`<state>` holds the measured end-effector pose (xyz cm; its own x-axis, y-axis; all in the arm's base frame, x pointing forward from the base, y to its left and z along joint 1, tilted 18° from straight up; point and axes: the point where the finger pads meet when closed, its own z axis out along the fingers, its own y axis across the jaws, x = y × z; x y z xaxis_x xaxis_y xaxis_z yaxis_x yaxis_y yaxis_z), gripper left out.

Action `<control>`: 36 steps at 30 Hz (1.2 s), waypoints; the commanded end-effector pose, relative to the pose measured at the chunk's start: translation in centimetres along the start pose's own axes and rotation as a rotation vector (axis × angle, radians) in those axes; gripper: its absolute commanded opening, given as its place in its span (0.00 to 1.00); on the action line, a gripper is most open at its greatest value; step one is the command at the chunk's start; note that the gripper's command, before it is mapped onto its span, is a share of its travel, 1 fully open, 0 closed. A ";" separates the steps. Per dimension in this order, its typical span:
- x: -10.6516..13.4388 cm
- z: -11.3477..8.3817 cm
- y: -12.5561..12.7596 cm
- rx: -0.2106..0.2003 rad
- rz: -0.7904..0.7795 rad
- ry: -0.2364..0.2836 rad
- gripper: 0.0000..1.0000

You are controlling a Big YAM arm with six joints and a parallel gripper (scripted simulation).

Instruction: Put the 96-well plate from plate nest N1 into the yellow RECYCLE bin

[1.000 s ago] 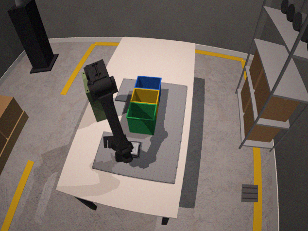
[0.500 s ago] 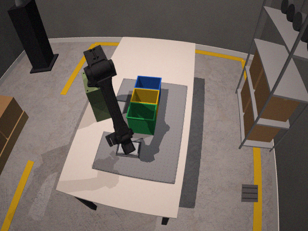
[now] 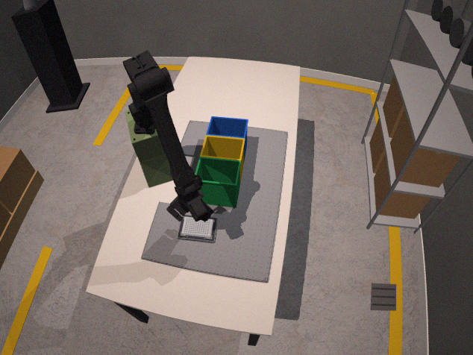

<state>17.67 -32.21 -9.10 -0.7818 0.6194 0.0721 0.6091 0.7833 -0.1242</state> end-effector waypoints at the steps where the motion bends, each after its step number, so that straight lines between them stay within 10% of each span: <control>1: -0.9 -1.1 0.8 0.019 -0.161 -0.087 1.00; 18: -1.1 -4.2 2.9 0.152 -0.547 -0.351 1.00; 36: -1.7 -2.7 2.3 0.146 -0.534 -0.335 1.00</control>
<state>20.56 -30.42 -6.44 -0.9858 0.0842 -0.1454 0.1232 0.9508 -0.2842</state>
